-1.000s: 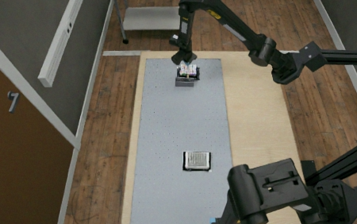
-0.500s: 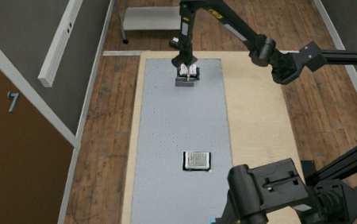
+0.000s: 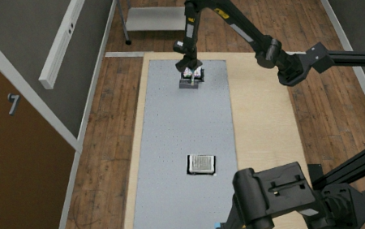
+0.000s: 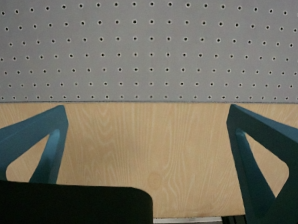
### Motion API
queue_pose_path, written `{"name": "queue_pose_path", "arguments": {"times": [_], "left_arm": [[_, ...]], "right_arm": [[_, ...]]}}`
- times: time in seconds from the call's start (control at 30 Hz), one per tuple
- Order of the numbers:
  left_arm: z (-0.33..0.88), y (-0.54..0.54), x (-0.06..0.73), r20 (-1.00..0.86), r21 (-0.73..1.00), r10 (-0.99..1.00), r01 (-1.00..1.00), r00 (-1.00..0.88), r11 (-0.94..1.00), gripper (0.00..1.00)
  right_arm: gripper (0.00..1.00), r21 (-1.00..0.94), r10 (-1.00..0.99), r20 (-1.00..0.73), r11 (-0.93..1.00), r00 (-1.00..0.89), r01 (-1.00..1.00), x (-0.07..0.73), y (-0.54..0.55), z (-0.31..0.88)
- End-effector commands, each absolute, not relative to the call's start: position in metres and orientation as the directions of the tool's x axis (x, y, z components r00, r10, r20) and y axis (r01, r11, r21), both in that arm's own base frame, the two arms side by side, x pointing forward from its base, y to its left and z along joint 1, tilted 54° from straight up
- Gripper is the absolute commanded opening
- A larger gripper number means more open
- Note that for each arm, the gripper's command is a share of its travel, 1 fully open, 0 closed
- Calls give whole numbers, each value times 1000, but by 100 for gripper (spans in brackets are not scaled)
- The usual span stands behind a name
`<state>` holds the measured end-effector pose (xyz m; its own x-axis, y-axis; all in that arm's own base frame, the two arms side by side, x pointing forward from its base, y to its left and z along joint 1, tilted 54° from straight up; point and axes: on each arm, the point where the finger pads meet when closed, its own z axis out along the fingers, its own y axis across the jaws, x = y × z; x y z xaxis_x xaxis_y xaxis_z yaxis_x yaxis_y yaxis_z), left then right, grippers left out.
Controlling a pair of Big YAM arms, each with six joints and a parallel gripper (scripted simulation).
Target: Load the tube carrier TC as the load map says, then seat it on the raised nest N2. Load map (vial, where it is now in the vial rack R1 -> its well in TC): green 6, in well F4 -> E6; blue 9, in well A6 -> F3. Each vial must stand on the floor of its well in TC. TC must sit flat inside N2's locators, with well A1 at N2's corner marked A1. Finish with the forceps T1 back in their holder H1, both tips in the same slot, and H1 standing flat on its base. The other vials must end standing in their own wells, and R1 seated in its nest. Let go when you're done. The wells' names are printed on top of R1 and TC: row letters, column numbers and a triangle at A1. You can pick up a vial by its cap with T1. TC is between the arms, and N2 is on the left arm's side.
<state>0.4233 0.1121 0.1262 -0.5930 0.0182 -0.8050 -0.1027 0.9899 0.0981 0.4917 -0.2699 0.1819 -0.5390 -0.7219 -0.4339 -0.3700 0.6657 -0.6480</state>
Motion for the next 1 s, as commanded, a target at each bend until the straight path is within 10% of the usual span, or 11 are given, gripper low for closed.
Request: {"name": "queue_pose_path", "arguments": {"times": [0.0, 0.97], "left_arm": [[127, 112, 423, -806, 101, 23, -99, -592, 990, 100], [127, 112, 423, -806, 101, 23, -99, -592, 990, 100]], "right_arm": [[9, -661, -726, -446, 662, -524, -354, 494, -257, 194], [9, -660, -724, -448, 663, -524, -353, 495, -216, 186]]}}
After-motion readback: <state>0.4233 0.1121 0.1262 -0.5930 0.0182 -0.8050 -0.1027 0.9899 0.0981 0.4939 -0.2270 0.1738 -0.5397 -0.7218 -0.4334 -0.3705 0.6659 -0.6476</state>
